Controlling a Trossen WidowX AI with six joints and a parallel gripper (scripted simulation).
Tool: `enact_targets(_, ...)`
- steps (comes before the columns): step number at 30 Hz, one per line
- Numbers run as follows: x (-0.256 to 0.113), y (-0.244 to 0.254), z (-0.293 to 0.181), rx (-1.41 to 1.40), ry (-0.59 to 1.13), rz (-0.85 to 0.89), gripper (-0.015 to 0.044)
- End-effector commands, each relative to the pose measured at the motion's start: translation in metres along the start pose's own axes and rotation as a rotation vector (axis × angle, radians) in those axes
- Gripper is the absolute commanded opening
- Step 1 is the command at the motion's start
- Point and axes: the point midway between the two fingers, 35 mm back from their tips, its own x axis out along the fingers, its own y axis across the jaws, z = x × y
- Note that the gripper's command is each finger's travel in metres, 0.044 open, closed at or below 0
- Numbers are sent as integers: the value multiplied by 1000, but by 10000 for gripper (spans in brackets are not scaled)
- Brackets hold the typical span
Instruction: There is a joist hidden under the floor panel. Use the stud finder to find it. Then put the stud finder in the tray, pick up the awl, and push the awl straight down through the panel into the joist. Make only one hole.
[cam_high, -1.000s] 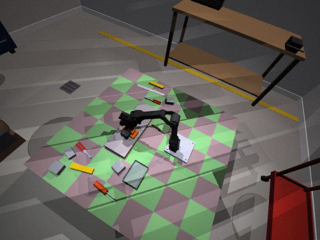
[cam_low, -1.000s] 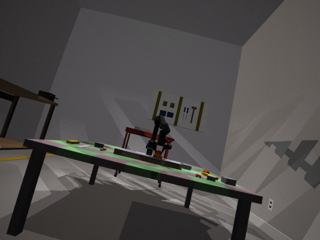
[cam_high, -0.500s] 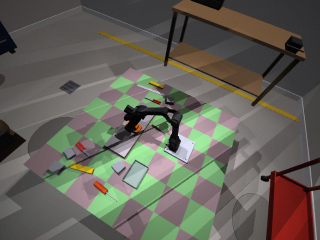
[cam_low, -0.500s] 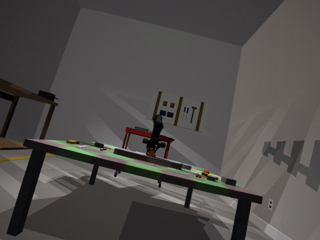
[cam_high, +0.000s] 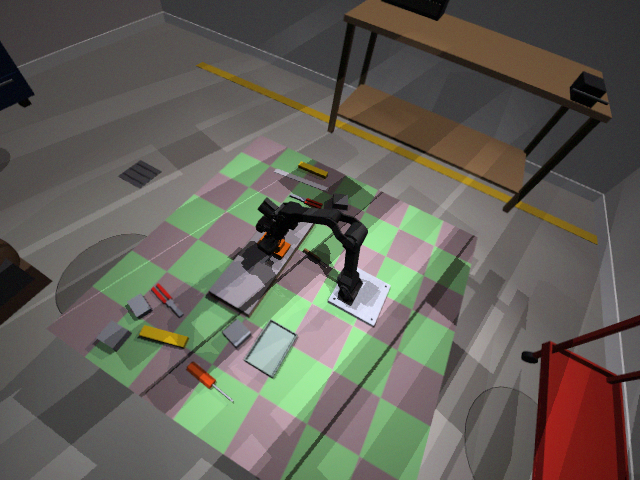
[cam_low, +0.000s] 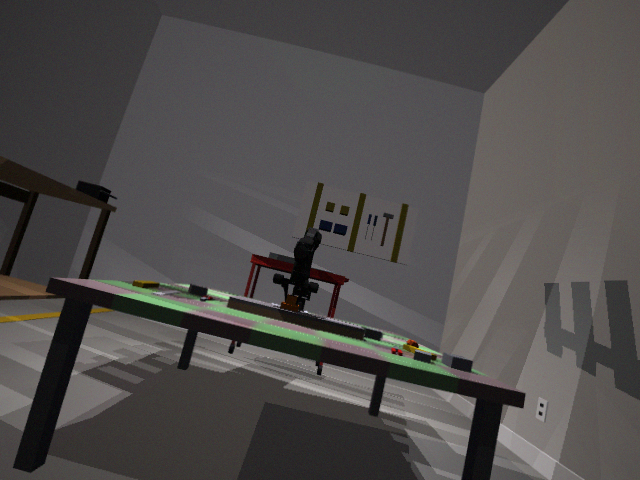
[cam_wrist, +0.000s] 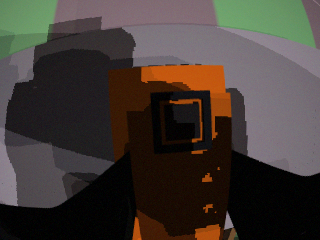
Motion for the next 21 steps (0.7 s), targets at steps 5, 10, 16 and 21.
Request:
enact_targets(5, 0, -31, 0, 0, 1, -5, 0)
enact_targets(10, 0, -48, 0, 0, 1, -6, 0)
enact_targets(16, 0, -69, 0, -1, 1, -8, 0)
enact_targets(21, -1, -87, 0, -1, 1, -9, 0)
